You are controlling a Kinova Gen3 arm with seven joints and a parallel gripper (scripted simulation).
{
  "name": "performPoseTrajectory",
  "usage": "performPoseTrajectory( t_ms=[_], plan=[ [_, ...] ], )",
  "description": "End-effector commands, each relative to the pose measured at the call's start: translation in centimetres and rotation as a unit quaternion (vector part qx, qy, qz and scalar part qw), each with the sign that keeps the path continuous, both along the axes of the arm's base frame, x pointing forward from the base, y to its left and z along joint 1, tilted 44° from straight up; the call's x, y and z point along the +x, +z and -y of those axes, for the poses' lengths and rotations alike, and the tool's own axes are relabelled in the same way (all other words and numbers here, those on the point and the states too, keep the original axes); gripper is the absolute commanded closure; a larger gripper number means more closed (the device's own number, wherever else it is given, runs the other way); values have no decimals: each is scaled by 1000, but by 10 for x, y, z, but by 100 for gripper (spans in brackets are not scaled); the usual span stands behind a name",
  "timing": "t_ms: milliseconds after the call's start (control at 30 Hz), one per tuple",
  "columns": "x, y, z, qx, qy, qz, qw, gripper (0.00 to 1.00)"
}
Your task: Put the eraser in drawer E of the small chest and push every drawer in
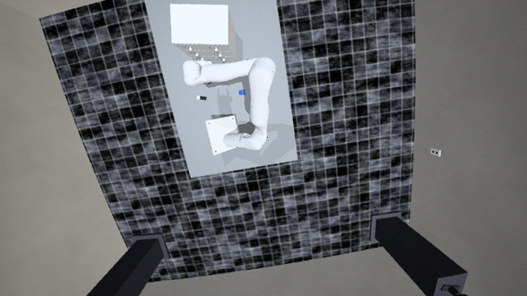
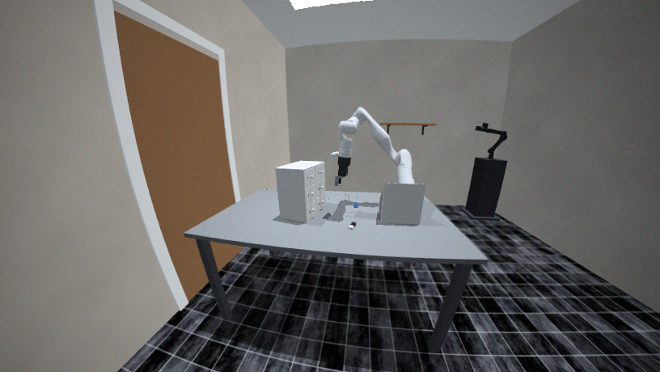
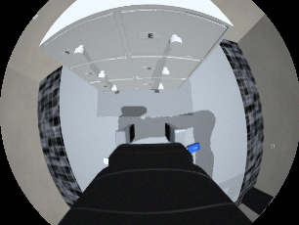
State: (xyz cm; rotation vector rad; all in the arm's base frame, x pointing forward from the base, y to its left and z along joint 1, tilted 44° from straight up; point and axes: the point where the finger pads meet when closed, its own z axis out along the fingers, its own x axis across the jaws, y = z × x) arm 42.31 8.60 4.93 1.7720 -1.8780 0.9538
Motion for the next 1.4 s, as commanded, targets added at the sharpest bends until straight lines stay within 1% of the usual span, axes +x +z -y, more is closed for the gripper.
performPoseTrajectory(
  t_ms=[0,633,1367],
  plan=[
    [2,2,-2,4,-9,-2,1000,0],
    [-4,7,-8,10,-37,-32,999,0],
    [-5,8,-9,11,-41,-36,998,0]
  ],
)
